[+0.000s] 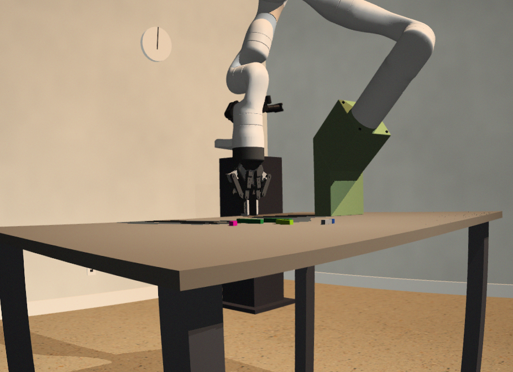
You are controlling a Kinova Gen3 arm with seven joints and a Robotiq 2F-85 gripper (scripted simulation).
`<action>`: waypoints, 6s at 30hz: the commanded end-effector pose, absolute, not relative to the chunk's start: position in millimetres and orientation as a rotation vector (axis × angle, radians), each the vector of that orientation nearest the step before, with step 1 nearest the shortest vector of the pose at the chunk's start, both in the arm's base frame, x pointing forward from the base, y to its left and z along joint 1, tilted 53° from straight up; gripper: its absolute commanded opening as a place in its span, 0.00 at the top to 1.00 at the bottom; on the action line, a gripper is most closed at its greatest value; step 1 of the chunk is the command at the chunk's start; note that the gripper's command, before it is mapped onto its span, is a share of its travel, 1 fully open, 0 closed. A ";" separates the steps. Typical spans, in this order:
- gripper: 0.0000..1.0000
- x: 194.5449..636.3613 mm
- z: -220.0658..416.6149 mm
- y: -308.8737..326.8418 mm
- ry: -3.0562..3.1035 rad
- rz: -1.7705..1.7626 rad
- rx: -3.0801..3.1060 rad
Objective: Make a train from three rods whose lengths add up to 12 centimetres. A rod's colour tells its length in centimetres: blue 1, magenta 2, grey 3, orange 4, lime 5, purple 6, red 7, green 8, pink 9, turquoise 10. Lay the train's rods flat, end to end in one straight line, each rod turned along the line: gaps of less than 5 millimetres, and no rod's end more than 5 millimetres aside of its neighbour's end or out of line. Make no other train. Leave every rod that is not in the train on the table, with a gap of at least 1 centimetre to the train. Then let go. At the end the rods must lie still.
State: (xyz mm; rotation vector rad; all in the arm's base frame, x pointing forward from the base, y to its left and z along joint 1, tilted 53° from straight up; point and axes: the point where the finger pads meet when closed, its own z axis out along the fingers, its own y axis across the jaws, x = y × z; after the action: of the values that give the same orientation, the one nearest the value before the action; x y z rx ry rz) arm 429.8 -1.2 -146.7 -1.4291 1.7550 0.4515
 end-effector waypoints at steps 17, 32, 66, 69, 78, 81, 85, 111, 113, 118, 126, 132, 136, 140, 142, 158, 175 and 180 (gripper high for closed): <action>0.76 430.1 -146.5 -2.2 1.756 0.450 -1.429; 0.76 430.1 -146.5 -2.2 1.756 0.450 -1.429; 0.76 436.1 -156.7 9.7 1.756 0.450 -1.429; 0.76 436.1 -156.7 9.7 1.756 0.450 -1.429; 0.76 436.1 -156.7 9.7 1.756 0.450 -1.429; 0.76 436.1 -156.7 9.7 1.756 0.450 -1.429; 0.76 436.1 -156.7 9.7 1.756 0.450 -1.429; 0.95 436.1 -156.7 9.7 1.756 0.450 -1.429; 0.95 436.1 -156.7 9.7 1.756 0.450 -1.429; 0.95 436.1 -156.7 9.7 1.756 0.450 -1.429; 0.95 436.1 -156.7 9.7 1.756 0.450 -1.429; 0.95 436.1 -156.7 9.7 1.756 0.450 -1.429; 0.95 435.9 -156.4 9.3 1.756 0.450 -1.429; 0.95 432.1 -150.0 1.8 1.756 0.450 -1.429; 0.95 428.1 -143.2 -6.0 1.756 0.449 -1.429; 0.95 400.1 -96.2 -60.6 1.756 0.450 -1.429; 0.95 400.4 -94.3 -60.0 1.763 0.456 -1.420; 0.95 401.7 -88.9 -56.7 1.786 0.477 -1.391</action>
State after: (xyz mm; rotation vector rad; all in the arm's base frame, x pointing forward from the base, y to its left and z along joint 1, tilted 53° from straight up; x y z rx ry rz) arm 401.2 -56.9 -91.3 -1.3909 1.7820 0.4756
